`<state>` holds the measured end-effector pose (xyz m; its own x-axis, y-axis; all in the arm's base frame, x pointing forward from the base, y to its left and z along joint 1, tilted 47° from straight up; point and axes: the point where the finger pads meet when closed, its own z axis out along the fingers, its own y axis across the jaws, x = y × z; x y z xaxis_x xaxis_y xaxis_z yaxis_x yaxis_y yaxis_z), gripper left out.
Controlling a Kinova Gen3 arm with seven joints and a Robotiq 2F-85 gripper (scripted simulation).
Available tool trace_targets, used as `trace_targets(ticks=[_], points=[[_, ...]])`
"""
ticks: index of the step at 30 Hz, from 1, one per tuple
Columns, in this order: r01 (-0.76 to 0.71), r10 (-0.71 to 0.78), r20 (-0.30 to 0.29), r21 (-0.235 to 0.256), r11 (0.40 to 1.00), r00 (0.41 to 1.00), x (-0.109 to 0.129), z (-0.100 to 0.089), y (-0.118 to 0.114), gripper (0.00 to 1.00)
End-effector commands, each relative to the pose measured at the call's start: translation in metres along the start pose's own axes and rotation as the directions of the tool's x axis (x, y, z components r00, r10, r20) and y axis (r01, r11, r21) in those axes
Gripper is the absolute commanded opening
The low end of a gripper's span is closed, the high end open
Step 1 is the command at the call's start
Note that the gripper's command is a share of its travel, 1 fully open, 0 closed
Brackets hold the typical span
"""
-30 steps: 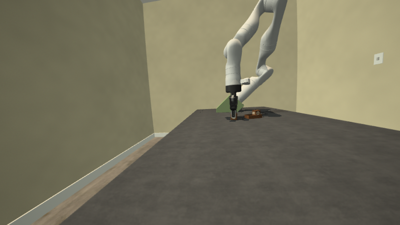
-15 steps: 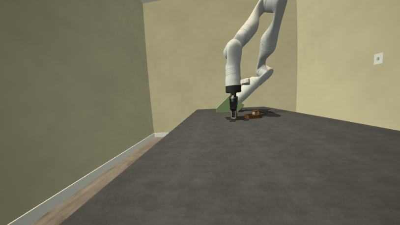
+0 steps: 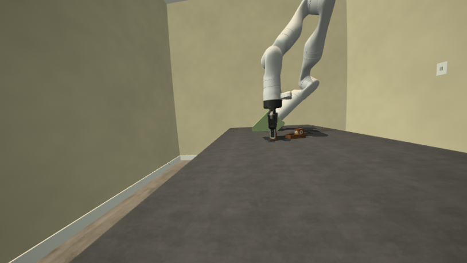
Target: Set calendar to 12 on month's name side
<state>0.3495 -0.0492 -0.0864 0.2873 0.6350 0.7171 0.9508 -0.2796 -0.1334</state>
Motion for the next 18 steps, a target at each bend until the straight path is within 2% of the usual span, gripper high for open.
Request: trace_targets(ticks=[1,6,7,18], points=[[0.000,0.000,0.001,-0.002,1.000,1.000,-0.0003,-0.0007,0.0005,0.46],[0.000,0.000,0.001,-0.002,1.000,1.000,-0.0003,-0.0007,0.0005,0.46],[0.000,0.000,0.001,-0.002,1.000,1.000,-0.0003,-0.0007,0.0005,0.26],[0.000,0.000,0.001,-0.002,1.000,1.000,-0.0003,-0.0007,0.0005,0.26]])
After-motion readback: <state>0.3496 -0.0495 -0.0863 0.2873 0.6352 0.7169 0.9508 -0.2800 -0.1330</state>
